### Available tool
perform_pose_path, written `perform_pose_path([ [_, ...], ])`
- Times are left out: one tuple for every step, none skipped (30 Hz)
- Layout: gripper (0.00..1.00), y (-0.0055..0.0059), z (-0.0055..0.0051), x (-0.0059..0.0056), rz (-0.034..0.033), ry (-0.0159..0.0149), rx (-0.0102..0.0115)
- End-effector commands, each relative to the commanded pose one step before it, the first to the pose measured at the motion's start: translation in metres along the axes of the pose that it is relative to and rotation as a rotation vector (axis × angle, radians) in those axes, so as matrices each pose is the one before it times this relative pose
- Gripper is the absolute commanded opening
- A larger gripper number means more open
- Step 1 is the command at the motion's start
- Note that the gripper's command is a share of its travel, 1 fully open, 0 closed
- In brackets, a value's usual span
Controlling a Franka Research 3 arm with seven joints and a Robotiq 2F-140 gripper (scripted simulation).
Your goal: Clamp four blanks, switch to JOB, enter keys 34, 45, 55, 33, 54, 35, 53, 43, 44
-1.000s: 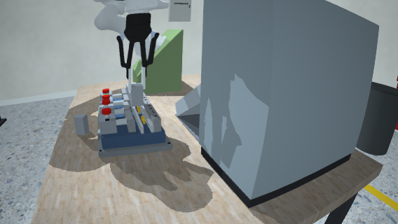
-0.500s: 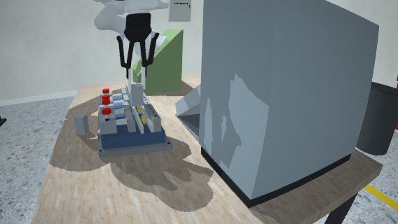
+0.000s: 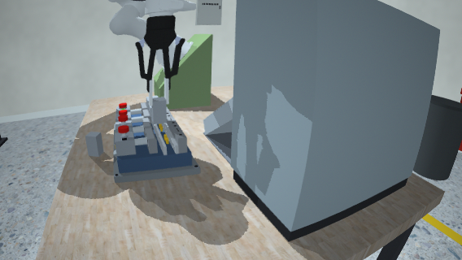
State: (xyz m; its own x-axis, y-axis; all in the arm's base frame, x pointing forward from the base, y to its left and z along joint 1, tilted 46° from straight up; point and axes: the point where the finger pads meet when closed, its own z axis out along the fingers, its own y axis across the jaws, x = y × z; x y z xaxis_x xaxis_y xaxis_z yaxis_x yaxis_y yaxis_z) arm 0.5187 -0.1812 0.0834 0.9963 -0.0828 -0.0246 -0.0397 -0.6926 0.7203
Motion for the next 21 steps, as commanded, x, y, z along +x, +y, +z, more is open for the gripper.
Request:
perform_pose_path([
  [0.0,-0.00028,0.00126,0.001,0.00037,0.00457,0.00013],
  [0.0,0.0,0.00047,0.0,-0.00015,0.0,0.0],
  [0.0,0.0,0.0005,0.0,-0.00015,0.0,0.0],
  [0.0,0.0,0.00051,0.00001,-0.00004,0.0,0.0],
  [0.0,0.0,0.00052,0.00001,0.0,0.0,0.0],
  [0.0,0.0,0.00053,0.00001,0.0,0.0,0.0],
  [0.0,0.0,0.0,0.0,0.0,0.0,0.0],
  [0.0,0.0,0.0,0.0,0.0,0.0,0.0],
  [0.0,0.0,0.00053,0.00001,0.0,0.0,0.0],
  [0.0,0.0,0.00054,0.00001,0.0,0.0,0.0],
  [0.0,0.0,0.00053,0.0,0.0,0.0,0.0],
  [0.0,0.0,0.00053,0.0,0.0,0.0,0.0],
  [0.0,0.0,0.00052,0.0,0.0,0.0,0.0],
  [0.0,0.0,0.0005,0.00001,0.0,0.0,0.0],
  [0.0,0.0,0.00048,0.00001,0.0,0.0,0.0],
  [0.0,0.0,0.00046,0.00001,0.0,0.0,0.0],
  [0.0,0.0,0.00043,0.00001,0.0,0.0,0.0],
  [0.0,0.0,0.0004,0.0,0.0,0.0,0.0],
  [0.0,0.0,0.00037,0.0,0.0,0.0,0.0],
  [0.0,0.0,0.00034,0.0,0.0,0.0,0.0],
  [0.0,0.0,0.00031,0.0,0.0,0.0,0.0],
])
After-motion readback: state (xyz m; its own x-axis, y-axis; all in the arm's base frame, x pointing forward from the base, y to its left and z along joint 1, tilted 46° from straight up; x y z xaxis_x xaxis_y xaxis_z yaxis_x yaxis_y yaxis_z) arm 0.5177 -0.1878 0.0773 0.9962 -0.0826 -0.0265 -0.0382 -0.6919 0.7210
